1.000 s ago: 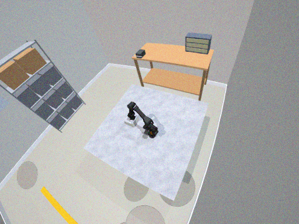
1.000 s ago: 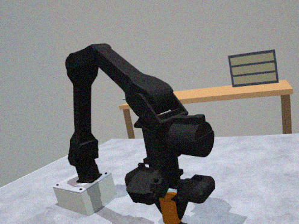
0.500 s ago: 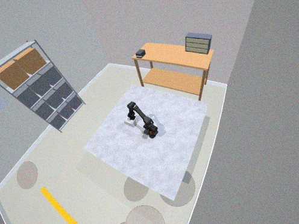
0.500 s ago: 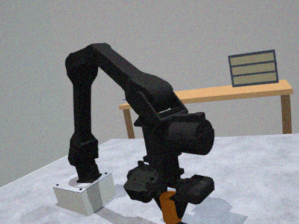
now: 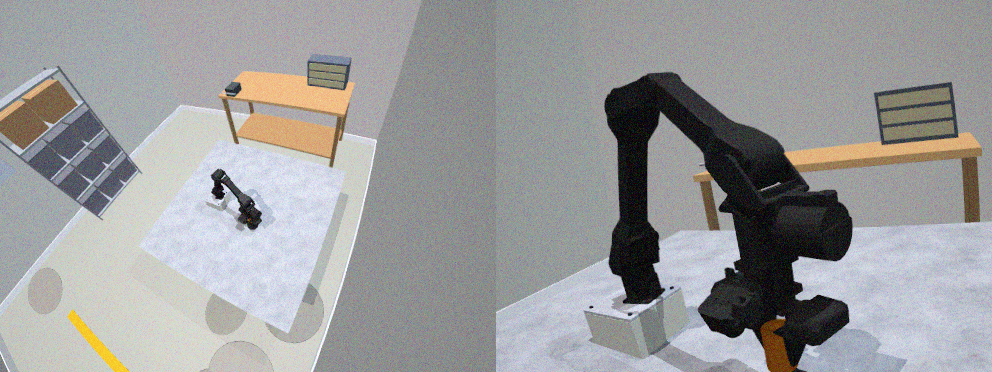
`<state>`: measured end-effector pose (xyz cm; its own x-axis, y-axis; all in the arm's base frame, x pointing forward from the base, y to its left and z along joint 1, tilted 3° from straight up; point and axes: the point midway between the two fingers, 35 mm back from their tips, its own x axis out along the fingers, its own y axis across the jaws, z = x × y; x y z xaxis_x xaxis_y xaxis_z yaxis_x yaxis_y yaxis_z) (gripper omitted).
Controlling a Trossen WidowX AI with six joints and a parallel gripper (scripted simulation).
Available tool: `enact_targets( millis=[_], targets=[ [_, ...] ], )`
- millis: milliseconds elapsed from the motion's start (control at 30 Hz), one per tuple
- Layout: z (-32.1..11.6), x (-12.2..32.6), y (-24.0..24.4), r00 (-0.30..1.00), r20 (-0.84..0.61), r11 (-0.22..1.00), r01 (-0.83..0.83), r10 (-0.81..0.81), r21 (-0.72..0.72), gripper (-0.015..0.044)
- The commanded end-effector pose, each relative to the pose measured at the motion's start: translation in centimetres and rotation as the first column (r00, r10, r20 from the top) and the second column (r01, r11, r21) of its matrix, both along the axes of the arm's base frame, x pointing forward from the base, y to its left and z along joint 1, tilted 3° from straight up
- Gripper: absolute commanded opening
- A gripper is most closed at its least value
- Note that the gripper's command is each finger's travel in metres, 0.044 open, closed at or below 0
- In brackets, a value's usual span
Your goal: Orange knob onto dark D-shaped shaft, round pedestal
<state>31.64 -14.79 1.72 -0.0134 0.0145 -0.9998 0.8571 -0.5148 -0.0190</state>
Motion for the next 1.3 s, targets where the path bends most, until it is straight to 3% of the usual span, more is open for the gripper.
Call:
enact_targets(
  millis=[0, 467, 700, 1267],
  targets=[
    [-0.12, 0.09, -0.07, 1.0, 0.004, 1.0, 0.005, -0.005, -0.003, 0.0],
    [0.42, -0.06, -0.01, 1.0, 0.004, 1.0, 0.014, -0.014, -0.003, 0.0],
    [0.22, -0.12, 0.01, 0.977, 0.002, 0.977, 0.213, -0.213, -0.005, 0.0],
    [-0.04, 0.0, -0.04, 0.977, 0.002, 0.977, 0.213, -0.213, -0.005, 0.0]
  ],
)
